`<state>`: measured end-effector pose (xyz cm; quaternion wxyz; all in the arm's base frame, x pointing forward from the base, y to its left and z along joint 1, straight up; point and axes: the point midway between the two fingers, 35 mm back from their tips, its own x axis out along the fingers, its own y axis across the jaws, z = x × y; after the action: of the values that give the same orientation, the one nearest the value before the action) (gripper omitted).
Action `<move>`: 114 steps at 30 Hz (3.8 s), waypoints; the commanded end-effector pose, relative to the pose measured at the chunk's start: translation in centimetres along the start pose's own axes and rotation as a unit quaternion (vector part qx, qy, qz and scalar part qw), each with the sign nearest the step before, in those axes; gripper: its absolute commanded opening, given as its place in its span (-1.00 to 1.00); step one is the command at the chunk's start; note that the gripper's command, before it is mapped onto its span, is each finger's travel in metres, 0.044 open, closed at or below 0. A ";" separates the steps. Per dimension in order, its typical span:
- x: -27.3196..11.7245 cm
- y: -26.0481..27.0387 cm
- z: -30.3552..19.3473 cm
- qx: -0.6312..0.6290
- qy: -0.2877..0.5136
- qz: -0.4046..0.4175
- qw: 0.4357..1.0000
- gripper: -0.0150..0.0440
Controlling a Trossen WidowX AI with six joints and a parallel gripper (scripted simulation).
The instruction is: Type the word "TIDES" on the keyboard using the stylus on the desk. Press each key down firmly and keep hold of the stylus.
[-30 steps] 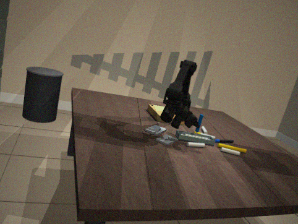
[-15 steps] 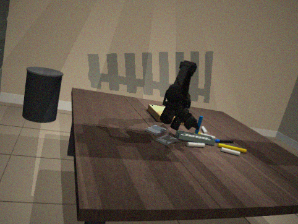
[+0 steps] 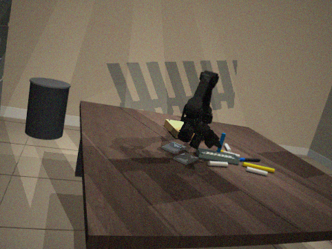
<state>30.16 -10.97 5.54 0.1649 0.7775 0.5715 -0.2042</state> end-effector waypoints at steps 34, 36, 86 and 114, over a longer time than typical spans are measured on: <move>1.0 0.3 -4.5 -0.001 -0.006 0.002 1.000 -0.49; 2.0 0.4 -5.2 -0.001 -0.007 0.002 1.000 -0.49; 8.3 0.0 -5.0 -0.003 0.003 0.000 1.000 -0.22; 6.6 0.0 -7.8 -0.007 0.002 0.001 1.000 -0.25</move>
<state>32.94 -1.74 9.01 0.1693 0.7772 0.5725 -0.1989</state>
